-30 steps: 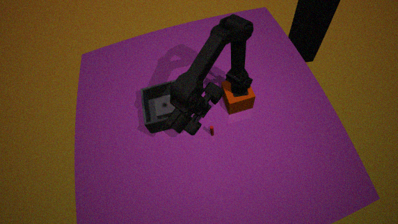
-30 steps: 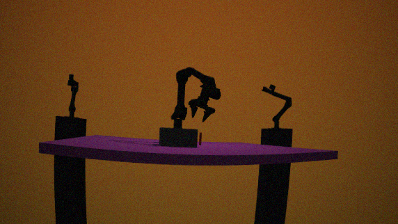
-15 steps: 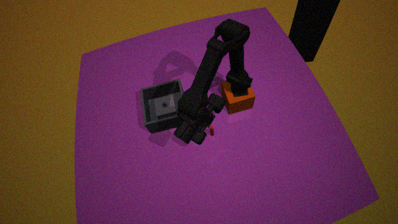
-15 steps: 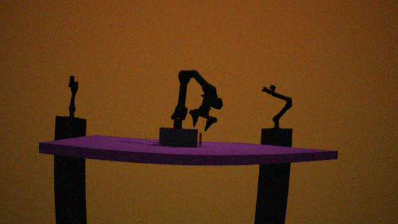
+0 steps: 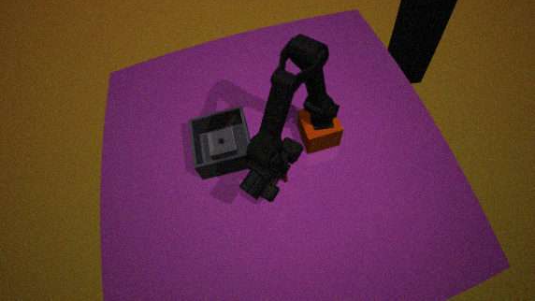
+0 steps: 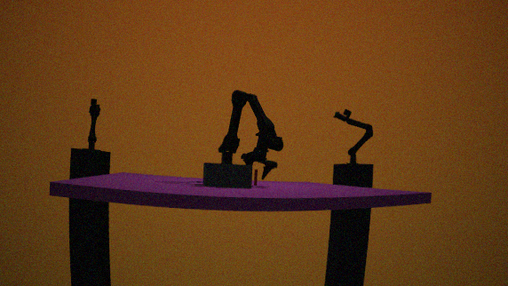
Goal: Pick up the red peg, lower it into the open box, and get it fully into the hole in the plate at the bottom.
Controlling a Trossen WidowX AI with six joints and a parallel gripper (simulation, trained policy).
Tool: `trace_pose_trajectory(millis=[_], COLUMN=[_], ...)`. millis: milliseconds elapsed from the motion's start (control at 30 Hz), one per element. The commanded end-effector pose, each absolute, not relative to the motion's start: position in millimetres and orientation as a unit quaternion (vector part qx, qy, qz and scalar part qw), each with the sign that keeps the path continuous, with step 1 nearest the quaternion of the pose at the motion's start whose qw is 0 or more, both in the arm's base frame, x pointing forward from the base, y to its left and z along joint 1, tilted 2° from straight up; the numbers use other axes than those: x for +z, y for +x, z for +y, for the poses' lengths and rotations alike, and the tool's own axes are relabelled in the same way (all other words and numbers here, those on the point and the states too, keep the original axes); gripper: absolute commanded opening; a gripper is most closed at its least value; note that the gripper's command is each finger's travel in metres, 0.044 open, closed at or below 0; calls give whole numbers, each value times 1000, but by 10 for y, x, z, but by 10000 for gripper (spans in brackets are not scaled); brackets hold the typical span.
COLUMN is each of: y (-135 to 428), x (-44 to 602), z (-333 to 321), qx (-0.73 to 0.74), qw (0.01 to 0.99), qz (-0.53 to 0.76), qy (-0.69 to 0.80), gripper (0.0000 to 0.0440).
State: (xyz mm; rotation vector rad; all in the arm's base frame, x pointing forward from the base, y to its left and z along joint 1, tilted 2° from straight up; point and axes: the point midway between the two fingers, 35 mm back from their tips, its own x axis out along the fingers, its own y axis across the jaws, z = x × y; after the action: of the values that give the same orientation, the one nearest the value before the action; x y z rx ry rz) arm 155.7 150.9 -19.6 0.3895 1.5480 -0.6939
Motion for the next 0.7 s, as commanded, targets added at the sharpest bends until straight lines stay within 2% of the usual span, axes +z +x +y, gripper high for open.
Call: trace_pose_trajectory(millis=[0, 367, 467, 533, 667], y=[1521, 1410, 1379, 1415, 1482], x=[-309, -548, -572, -538, -449], z=[1466, 1372, 1353, 1367, 1431], qx=[-308, -329, -334, -331, -323], qw=[643, 625, 620, 627, 638], qz=[682, 693, 698, 693, 687], qy=[164, 143, 132, 129, 128], gripper=[366, 80, 14, 0, 0])
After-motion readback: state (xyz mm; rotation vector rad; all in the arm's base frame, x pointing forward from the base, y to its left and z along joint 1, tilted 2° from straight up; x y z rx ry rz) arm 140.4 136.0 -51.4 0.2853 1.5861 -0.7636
